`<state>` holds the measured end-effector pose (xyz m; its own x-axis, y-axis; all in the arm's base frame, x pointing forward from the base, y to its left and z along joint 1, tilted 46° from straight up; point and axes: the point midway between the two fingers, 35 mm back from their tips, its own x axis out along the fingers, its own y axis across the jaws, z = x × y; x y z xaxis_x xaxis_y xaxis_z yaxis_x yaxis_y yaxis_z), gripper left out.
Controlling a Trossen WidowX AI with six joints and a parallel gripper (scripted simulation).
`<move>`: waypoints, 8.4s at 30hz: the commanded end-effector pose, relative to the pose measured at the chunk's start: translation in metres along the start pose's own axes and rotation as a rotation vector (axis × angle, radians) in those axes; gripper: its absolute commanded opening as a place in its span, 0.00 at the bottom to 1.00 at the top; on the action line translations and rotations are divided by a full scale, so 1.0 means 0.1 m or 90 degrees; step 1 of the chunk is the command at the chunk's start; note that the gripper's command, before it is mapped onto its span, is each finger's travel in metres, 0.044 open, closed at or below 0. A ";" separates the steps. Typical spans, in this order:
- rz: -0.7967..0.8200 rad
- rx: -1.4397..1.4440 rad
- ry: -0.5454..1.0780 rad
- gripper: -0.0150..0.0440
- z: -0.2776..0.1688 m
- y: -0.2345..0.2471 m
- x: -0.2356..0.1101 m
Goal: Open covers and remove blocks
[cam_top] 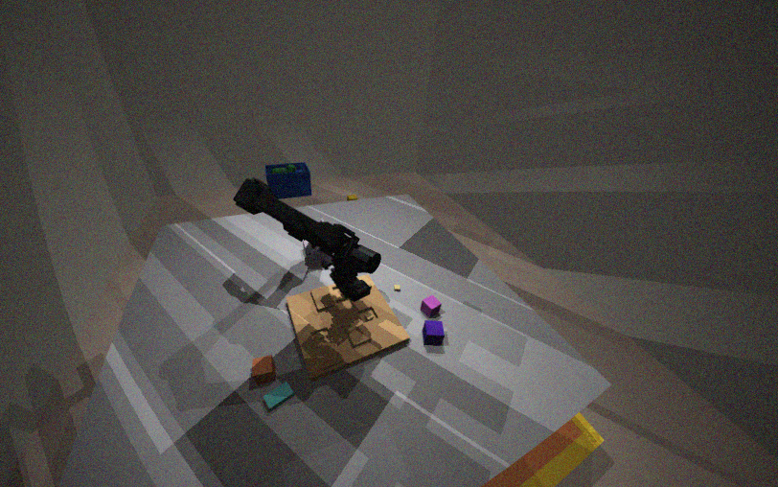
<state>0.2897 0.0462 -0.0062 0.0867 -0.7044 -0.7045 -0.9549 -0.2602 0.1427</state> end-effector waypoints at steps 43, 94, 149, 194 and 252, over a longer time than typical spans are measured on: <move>-0.007 0.000 -0.020 0.39 0.97 -0.03 -0.60; -0.003 0.003 -0.013 0.39 2.15 0.28 -0.26; -0.005 0.008 -0.013 0.52 2.14 0.30 0.50; -0.003 0.006 -0.015 0.82 2.09 0.28 -0.28; -0.014 0.202 -0.034 0.25 -0.34 -0.76 -0.33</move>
<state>0.3658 0.0723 0.0246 0.1008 -0.6587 -0.7456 -0.9945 -0.0872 -0.0575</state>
